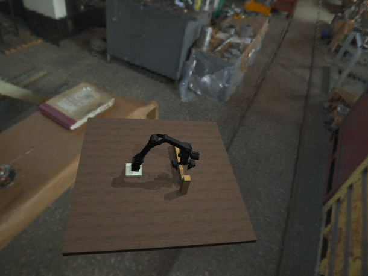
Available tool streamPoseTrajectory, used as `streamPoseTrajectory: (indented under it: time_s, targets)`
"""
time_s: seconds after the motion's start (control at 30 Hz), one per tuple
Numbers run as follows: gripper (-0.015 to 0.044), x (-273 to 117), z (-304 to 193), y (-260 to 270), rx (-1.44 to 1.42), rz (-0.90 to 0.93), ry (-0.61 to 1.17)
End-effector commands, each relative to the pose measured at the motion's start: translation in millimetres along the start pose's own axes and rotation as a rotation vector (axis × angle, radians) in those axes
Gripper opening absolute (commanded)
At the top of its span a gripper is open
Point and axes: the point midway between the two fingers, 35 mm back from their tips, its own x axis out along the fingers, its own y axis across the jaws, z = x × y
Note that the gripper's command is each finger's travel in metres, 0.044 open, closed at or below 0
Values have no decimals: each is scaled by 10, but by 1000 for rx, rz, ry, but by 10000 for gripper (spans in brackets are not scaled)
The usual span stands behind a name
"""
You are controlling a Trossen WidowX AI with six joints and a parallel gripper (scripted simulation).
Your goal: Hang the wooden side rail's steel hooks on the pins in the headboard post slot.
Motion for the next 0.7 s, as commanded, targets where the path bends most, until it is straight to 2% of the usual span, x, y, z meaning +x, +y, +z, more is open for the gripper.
streamPoseTrajectory:
  time_s: [0.0, 0.67]
  targets:
    - [440, 93, 7, 2, -3, 4, -5]
    - [440, 414, 9, 7, -3, 5, -5]
